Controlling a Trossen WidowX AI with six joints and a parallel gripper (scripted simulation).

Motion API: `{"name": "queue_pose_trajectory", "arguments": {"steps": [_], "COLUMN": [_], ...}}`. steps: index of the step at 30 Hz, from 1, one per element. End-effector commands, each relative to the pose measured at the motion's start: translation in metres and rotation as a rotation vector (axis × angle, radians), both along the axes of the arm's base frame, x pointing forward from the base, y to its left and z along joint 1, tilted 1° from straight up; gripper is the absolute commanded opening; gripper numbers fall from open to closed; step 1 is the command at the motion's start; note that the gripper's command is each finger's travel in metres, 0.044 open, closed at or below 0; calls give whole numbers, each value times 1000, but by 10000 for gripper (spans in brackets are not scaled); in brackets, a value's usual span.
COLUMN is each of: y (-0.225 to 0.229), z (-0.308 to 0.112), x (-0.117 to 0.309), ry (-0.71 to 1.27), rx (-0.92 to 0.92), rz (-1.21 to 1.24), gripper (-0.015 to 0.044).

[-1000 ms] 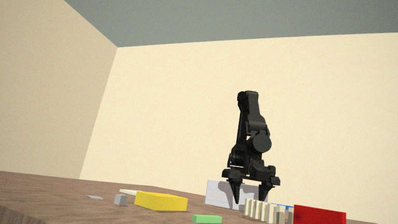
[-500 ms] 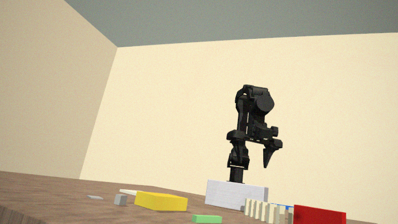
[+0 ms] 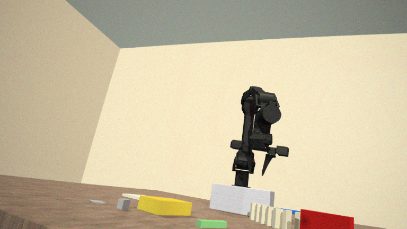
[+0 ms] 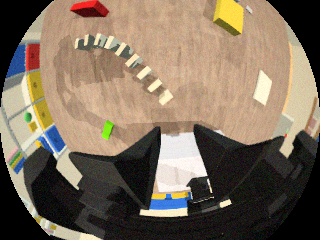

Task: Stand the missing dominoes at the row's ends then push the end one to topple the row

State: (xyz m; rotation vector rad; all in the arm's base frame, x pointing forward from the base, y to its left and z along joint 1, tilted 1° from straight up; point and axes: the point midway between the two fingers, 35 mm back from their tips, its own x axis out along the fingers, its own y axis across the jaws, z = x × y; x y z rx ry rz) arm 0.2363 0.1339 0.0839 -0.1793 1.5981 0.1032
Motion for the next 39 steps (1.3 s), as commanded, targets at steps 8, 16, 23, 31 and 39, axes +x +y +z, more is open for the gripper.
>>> {"name": "queue_pose_trajectory", "arguments": {"steps": [8,16,23,31,39], "y": [-15,-15,-15,-15,-15], "z": [-41,-41,-41,-41,-41], "x": [-15,-15,-15,-15,-15], "ry": [-3,-3,-3,-3,-3], "rx": [-201,-201,-201,-201,-201], "rz": [-955,-955,-955,-955,-955], "gripper": [0,0,0,0,0]}}
